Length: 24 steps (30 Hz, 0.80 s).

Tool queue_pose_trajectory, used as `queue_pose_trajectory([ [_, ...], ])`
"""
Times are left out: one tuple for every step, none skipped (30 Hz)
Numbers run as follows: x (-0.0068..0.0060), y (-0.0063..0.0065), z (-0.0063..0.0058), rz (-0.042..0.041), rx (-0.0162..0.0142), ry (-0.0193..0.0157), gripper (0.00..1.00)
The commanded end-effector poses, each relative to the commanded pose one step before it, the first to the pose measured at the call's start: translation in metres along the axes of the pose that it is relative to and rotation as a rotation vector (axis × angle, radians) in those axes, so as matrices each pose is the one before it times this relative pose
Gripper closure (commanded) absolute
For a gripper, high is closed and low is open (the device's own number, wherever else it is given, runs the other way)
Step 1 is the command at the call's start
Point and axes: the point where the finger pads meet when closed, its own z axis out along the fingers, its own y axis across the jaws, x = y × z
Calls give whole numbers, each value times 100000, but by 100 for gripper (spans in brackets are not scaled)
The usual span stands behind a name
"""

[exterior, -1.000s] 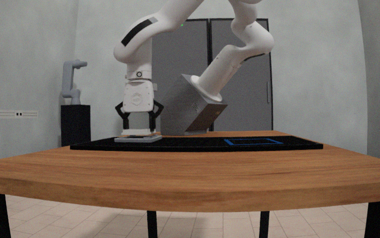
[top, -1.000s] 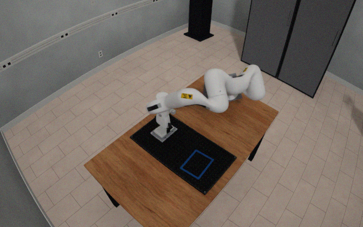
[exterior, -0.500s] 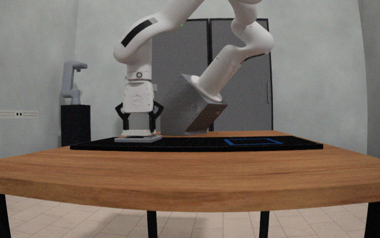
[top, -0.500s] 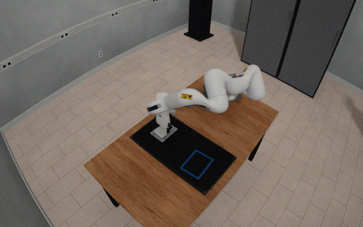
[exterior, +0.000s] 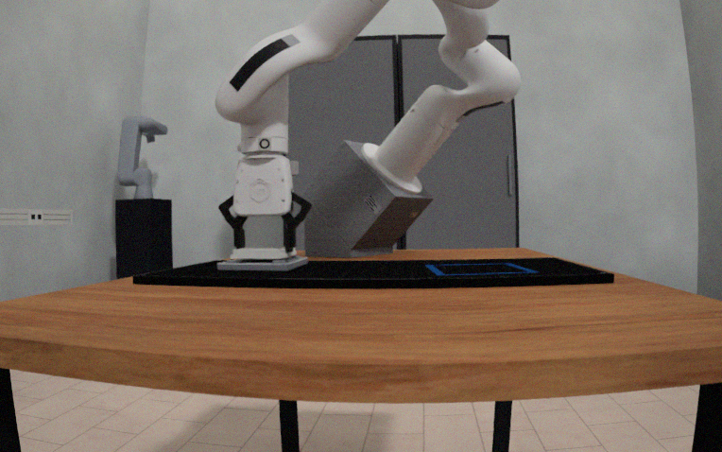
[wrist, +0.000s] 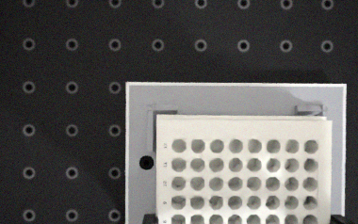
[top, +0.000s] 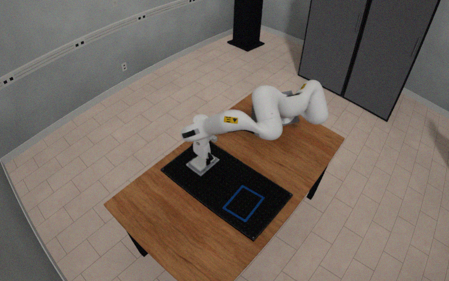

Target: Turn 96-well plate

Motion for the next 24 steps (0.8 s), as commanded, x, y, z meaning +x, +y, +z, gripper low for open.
queue_pose_trajectory([
  [-77, -36, -21, -39, 82, -138, 100],
  [0, 0, 17, 0, 0, 0, 100],
  [0, 0, 0, 0, 0, 0, 100],
  [0, 0, 0, 0, 0, 0, 100],
  [0, 0, 17, 0, 0, 0, 100],
  [0, 0, 16, 0, 0, 0, 100],
  [0, 0, 16, 0, 0, 0, 100],
  [0, 0, 17, 0, 0, 0, 100],
  [0, 0, 17, 0, 0, 0, 100],
  [0, 0, 17, 0, 0, 0, 100],
  [0, 0, 17, 0, 0, 0, 100],
  [0, 0, 17, 0, 0, 0, 100],
  [0, 0, 17, 0, 0, 0, 100],
  [0, 0, 17, 0, 0, 0, 100],
  [0, 0, 17, 0, 0, 0, 100],
  [0, 0, 17, 0, 0, 0, 100],
  [0, 0, 17, 0, 0, 0, 100],
  [0, 0, 17, 0, 0, 0, 100],
  [0, 0, 17, 0, 0, 0, 100],
  [0, 0, 0, 0, 0, 0, 100],
  [0, 0, 0, 0, 0, 0, 100],
  [0, 0, 17, 0, 0, 0, 100],
  [0, 0, 16, 0, 0, 0, 100],
  [0, 0, 16, 0, 0, 0, 100],
])
